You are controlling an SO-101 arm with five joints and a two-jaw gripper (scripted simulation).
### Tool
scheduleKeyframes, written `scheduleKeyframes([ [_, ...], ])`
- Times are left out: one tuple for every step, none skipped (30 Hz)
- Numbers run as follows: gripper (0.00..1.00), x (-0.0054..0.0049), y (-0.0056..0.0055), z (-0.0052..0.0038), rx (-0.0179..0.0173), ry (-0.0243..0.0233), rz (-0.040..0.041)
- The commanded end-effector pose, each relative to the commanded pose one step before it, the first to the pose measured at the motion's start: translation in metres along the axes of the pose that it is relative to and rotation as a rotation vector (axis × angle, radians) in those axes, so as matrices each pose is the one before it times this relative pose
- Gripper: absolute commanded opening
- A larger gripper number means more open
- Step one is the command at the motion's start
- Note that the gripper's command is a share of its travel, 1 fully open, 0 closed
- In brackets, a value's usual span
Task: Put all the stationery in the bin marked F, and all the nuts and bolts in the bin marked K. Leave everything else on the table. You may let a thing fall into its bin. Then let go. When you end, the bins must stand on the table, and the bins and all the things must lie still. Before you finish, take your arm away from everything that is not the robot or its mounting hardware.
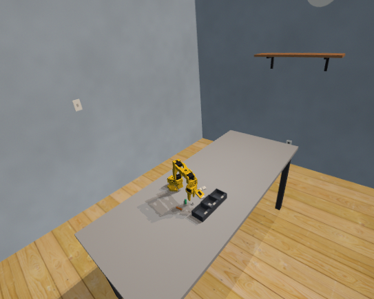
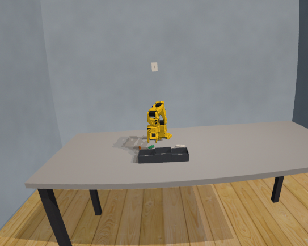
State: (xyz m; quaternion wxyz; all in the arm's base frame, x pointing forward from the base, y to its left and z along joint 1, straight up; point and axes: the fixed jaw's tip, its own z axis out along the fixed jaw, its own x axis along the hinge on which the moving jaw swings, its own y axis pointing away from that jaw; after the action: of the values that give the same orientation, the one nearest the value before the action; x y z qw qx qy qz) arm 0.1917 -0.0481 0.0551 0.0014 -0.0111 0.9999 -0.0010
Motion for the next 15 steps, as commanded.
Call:
scheduleKeyframes([
  [0.23,-0.00398,-0.00242,0.000365,0.00973,-0.03388,-0.00156],
  [0.23,0.0,0.0,0.0,0.0,0.0,0.0],
  [0.23,0.0,0.0,0.0,0.0,0.0,0.0],
  [0.23,-0.00016,-0.00005,0.001727,-0.00001,0.0,0.0],
  [0.23,-0.00014,-0.00005,0.001823,0.0,0.0,0.0],
  [0.23,-0.00013,-0.00004,0.001913,0.0,0.0,0.0],
  [0.23,-0.00011,-0.00004,0.001978,0.0,0.0,0.0],
  [0.23,-0.00009,-0.00003,0.002031,0.0,0.0,0.0],
  [0.23,-0.00006,-0.00002,0.002073,0.0,0.0,0.0],
  [0.23,-0.00004,-0.00001,0.00209,0.0,0.0,0.0],
  [0.23,-0.00001,0.0,0.002095,0.0,0.0,0.0],
  [0.23,0.00002,0.00001,0.002082,0.0,0.0,0.0],
  [0.23,0.00004,0.00001,0.002052,0.0,0.0,0.0],
  [0.23,0.00007,0.00002,0.002003,0.0,0.0,0.0],
  [0.23,0.00009,0.00003,0.001948,0.0,0.0,0.0],
])
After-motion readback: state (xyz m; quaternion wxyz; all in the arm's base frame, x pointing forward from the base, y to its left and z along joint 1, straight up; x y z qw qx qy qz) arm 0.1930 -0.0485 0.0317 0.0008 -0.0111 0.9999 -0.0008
